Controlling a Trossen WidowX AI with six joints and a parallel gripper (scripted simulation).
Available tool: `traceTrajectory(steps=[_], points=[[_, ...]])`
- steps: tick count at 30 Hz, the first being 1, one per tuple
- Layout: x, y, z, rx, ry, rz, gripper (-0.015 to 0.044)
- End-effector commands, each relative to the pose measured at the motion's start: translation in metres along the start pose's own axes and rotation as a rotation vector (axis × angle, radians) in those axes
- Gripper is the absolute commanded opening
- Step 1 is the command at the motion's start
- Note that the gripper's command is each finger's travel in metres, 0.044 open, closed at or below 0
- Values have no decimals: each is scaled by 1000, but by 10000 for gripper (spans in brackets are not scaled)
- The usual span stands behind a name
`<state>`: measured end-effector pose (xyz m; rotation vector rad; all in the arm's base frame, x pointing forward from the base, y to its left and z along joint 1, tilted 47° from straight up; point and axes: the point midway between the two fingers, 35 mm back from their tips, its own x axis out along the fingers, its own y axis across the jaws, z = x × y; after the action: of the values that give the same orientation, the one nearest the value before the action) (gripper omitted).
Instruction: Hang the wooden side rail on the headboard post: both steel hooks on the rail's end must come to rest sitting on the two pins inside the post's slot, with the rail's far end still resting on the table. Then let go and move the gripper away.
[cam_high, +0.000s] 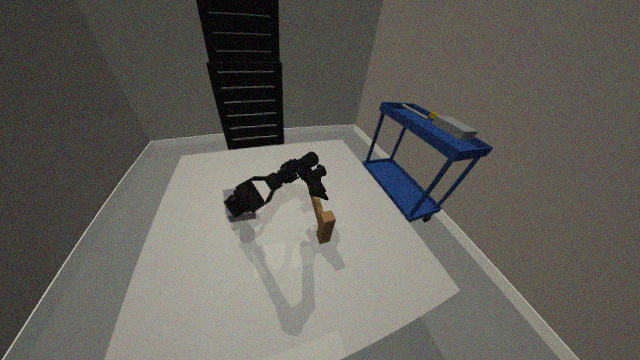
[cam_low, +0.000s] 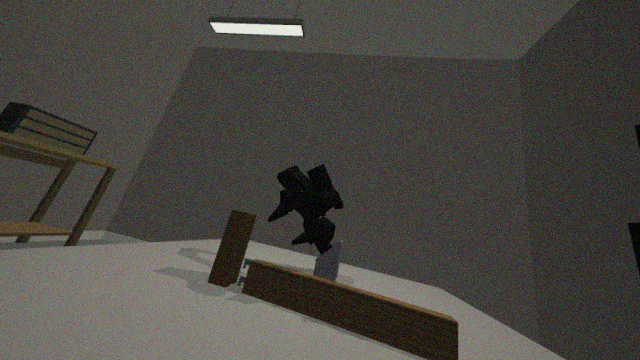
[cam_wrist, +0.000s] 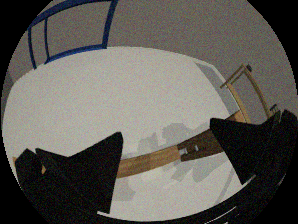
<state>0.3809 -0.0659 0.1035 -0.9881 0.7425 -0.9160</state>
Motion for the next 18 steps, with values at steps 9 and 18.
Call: traceTrajectory(steps=[9,18], points=[[20,40,31,-587,24,262,440],[21,44,27,-969,71,501,440]])
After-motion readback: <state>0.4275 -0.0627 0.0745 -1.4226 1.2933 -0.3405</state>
